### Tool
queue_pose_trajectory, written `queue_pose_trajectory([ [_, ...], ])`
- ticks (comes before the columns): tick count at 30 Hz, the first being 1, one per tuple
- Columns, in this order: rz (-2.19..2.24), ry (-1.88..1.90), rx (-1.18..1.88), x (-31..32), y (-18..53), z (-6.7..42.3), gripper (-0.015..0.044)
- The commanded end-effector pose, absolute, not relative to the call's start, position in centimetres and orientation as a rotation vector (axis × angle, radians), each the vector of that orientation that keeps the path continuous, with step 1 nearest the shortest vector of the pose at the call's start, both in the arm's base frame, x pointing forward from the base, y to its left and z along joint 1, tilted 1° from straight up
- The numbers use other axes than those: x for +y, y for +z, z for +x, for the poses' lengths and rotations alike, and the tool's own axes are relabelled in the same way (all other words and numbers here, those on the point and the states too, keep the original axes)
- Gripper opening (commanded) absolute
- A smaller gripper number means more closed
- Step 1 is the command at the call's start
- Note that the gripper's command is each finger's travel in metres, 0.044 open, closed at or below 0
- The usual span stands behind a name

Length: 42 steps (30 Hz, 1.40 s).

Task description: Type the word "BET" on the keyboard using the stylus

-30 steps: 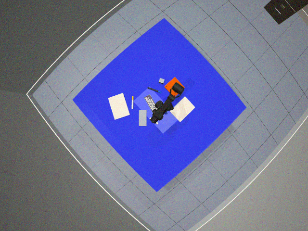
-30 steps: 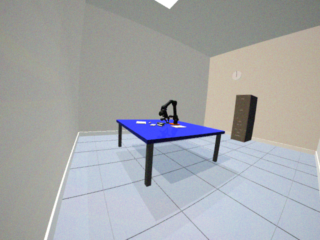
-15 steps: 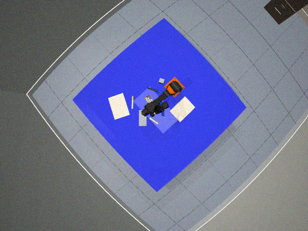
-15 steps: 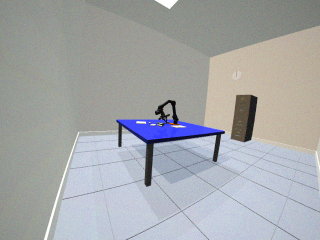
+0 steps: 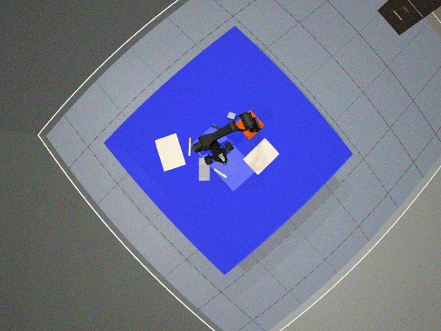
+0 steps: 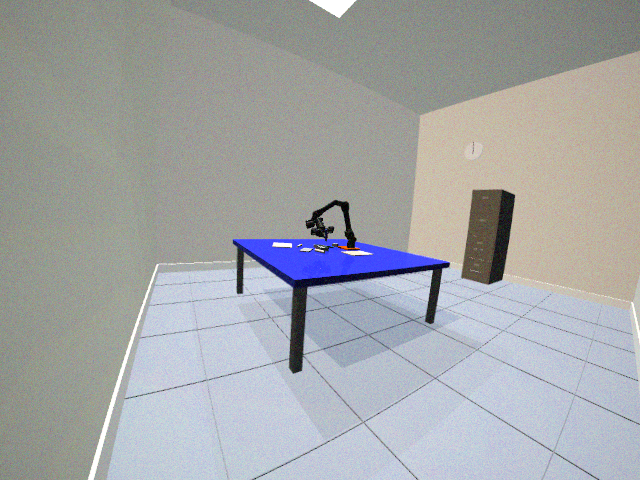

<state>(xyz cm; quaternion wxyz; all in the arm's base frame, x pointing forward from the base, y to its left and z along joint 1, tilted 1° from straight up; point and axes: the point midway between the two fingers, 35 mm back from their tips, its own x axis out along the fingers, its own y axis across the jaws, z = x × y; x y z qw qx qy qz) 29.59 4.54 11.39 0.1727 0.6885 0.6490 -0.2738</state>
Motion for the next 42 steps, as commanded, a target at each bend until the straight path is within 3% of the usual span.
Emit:
queue_pose_trajectory([
  [1,2.058,-0.575,1.793,3.1,12.6,30.9,0.0],
  [24,2.073,-0.544,1.783,2.8,9.3,31.1,0.0],
  [27,2.073,-0.544,1.783,2.8,9.1,31.1,0.0079],
  [42,2.073,-0.544,1.783,2.8,8.4,31.1,0.0081],
])
